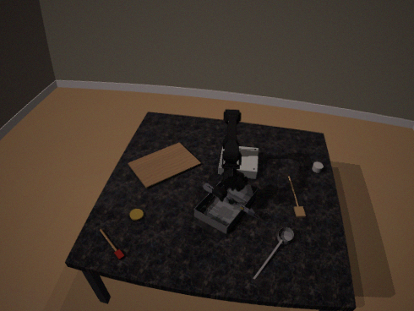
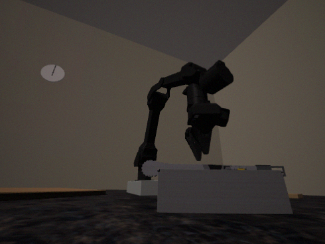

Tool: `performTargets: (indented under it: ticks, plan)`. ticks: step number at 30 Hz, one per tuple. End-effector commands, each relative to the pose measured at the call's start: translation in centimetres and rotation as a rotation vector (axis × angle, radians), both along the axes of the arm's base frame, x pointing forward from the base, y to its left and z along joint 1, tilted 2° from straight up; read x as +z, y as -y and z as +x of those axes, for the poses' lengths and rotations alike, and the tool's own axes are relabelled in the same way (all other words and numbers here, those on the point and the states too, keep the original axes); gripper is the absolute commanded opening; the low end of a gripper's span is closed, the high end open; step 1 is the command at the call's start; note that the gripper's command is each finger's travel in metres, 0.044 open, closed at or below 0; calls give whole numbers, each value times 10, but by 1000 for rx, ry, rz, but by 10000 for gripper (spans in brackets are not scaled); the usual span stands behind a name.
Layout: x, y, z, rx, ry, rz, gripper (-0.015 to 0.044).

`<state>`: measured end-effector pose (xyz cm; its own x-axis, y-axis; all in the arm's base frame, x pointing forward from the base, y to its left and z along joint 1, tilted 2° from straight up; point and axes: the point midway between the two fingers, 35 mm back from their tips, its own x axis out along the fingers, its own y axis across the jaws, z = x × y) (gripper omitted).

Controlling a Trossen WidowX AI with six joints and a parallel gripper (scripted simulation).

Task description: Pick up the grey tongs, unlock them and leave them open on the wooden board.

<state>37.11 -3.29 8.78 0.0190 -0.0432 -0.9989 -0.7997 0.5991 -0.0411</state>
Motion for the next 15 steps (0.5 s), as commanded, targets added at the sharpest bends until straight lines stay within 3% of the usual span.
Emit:
performTargets:
  ticks: [1, 15]
  plan:
    - [0, -5, 2, 15, -4, 6, 440]
    - [-13, -5, 4, 15, -4, 6, 440]
